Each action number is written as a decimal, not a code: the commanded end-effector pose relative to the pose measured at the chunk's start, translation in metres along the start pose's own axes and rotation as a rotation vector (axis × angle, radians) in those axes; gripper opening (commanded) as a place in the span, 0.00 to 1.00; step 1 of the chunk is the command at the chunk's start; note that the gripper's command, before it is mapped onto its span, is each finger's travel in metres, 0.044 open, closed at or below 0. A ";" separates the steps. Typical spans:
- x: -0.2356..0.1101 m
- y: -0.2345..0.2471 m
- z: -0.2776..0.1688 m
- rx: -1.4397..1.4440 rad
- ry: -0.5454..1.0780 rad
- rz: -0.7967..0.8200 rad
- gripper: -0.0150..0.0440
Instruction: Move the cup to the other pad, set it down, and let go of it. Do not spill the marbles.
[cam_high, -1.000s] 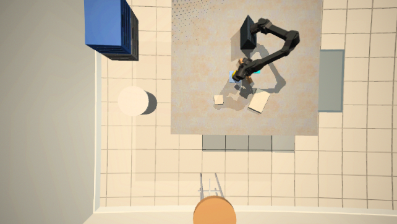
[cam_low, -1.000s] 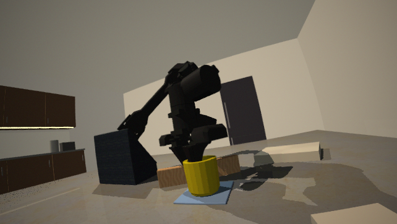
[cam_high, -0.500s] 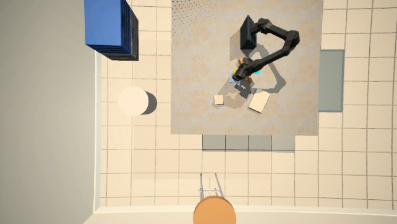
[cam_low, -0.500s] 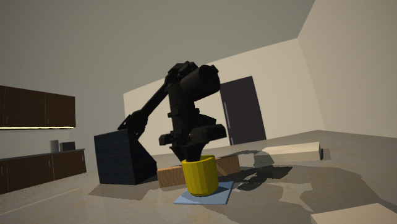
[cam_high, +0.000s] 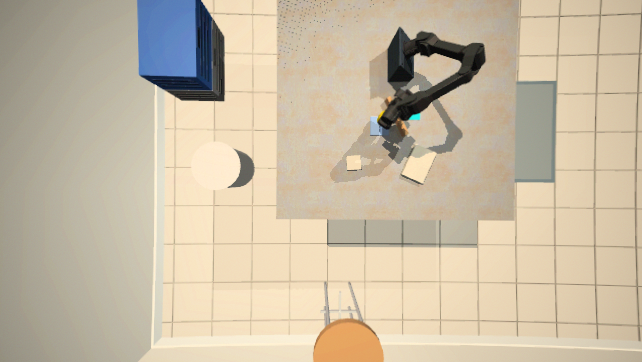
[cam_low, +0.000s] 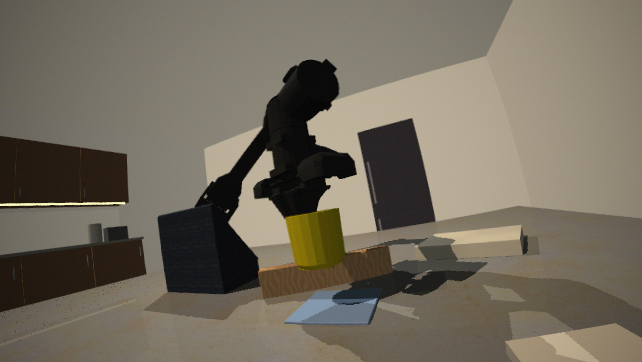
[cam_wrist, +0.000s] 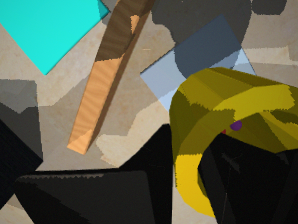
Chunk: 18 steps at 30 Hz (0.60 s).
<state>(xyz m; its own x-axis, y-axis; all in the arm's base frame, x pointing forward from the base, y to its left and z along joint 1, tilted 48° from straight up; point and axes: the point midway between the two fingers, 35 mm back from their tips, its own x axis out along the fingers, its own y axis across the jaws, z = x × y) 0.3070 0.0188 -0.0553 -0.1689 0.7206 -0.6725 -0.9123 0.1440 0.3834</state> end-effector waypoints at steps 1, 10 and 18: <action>-0.018 0.000 0.000 -0.015 0.003 -0.017 0.25; -0.018 0.004 -0.002 -0.015 0.003 -0.017 0.25; -0.014 0.003 -0.003 -0.006 -0.001 -0.008 0.25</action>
<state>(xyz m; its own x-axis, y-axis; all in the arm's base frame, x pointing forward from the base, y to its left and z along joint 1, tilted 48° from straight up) 0.3056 0.0070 -0.0460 -0.1606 0.7196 -0.6755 -0.9161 0.1460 0.3733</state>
